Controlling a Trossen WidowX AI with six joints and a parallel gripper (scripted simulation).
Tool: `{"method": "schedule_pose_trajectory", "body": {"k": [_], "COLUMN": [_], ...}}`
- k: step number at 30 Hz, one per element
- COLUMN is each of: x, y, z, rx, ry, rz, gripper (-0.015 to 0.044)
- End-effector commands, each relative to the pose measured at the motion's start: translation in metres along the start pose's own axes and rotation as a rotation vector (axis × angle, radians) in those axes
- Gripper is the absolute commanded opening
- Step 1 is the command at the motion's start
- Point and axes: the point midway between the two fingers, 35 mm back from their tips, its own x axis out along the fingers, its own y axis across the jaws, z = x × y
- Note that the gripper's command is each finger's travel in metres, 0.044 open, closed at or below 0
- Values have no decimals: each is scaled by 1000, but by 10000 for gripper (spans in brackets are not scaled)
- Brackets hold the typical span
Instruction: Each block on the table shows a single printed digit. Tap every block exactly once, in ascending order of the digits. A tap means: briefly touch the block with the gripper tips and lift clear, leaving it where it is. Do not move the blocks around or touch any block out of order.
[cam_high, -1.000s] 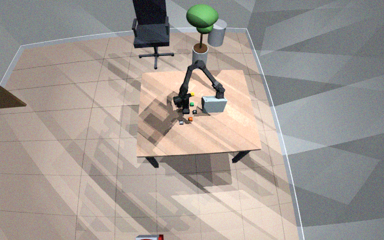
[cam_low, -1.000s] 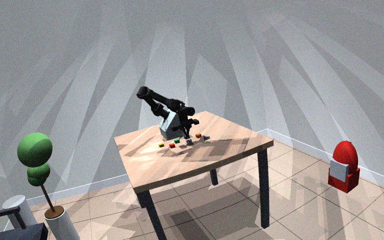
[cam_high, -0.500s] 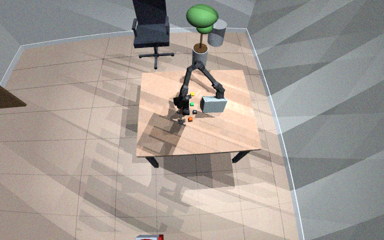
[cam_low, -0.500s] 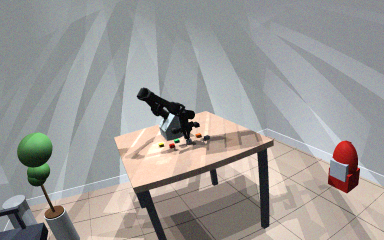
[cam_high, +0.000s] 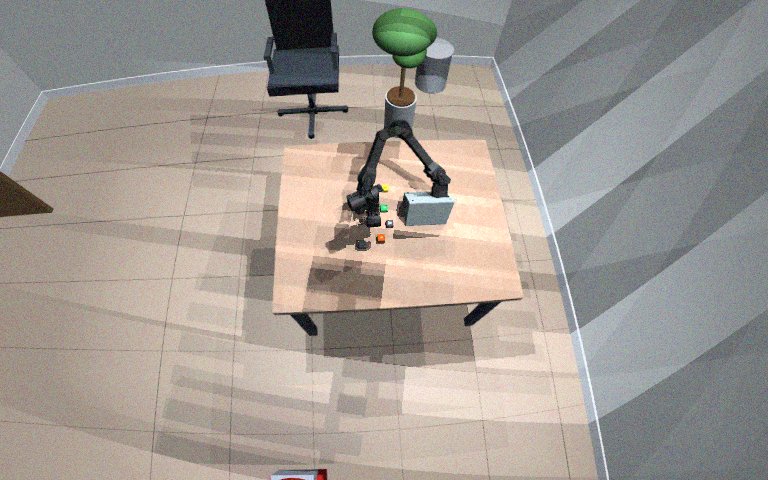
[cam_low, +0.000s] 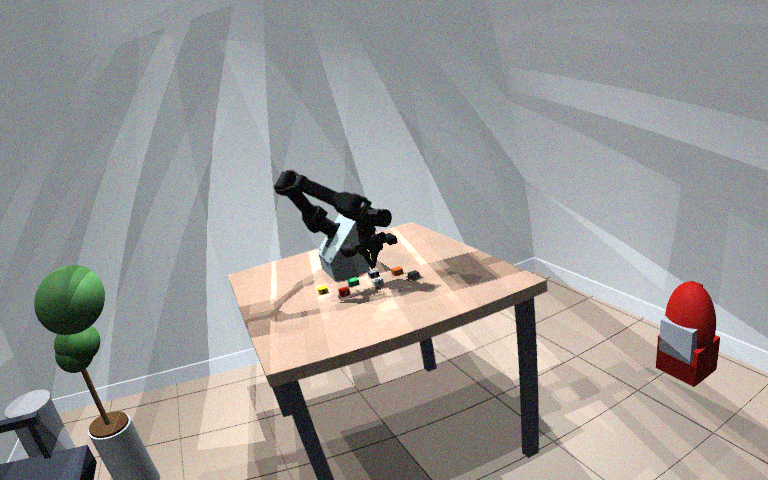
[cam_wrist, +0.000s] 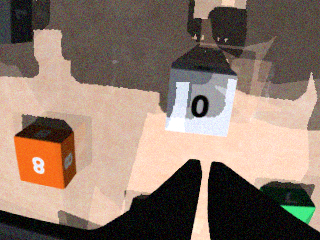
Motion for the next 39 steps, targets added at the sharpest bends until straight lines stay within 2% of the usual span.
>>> {"method": "schedule_pose_trajectory", "body": {"k": [1, 3, 8, 18, 22, 24, 28, 39], "x": [-56, -70, -71, -76, -75, -61, 3, 14], "y": [1, 0, 6, 103, 111, 111, 111, 111], "z": [3, 2, 7, 59, 61, 62, 63, 63], "rx": [13, 13, 14, 17, 17, 17, 18, 18], "ry": [-25, -24, -25, -28, -28, -29, -29, -29], "rz": [15, 14, 16, 21, 21, 21, 17, 17], "gripper": [20, 20, 20, 20, 20, 20, 20, 20]}}
